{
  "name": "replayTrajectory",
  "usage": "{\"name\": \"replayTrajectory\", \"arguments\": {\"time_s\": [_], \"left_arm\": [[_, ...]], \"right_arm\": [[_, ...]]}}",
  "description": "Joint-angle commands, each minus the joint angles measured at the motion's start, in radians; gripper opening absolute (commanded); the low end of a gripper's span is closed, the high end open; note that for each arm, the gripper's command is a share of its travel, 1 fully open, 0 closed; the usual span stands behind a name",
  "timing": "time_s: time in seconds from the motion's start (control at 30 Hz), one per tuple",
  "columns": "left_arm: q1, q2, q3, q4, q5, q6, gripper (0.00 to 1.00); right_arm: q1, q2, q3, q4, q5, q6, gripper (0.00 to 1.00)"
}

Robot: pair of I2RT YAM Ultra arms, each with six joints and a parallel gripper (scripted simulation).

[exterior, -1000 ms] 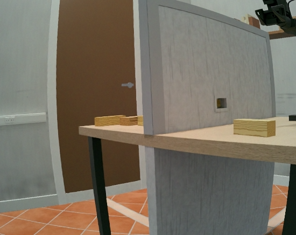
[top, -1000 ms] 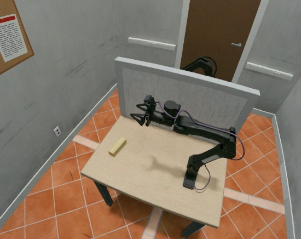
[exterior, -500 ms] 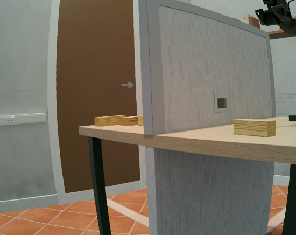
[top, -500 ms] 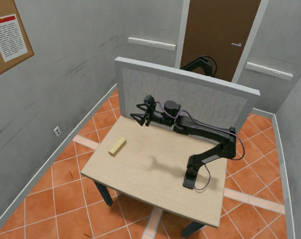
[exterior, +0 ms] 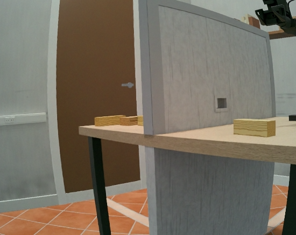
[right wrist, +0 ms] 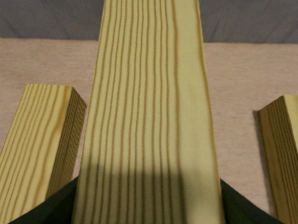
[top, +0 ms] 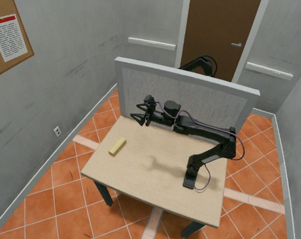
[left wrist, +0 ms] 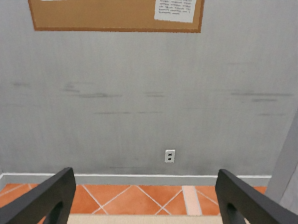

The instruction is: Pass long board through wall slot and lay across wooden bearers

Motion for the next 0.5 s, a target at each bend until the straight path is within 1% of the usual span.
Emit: {"name": "replayTrajectory", "arguments": {"time_s": [0.0, 0.27, 0.33, 0.47], "left_arm": [[-0.007, -0.013, 0.056, 0.023, -0.008, -0.001, 0.77], [-0.007, -0.013, 0.056, 0.023, -0.008, -0.001, 0.77], [-0.007, -0.013, 0.056, 0.023, -0.008, -0.001, 0.77], [-0.007, -0.013, 0.056, 0.023, -0.008, -0.001, 0.77]], "right_arm": [[0.011, -0.045, 0.042, 0.016, -0.067, -0.008, 0.00], [0.007, -0.044, 0.034, 0.025, -0.067, -0.004, 0.00], [0.008, -0.040, -0.016, 0.029, -0.066, -0.002, 0.00], [0.007, -0.045, 0.020, 0.030, -0.067, -0.003, 0.00]]}}
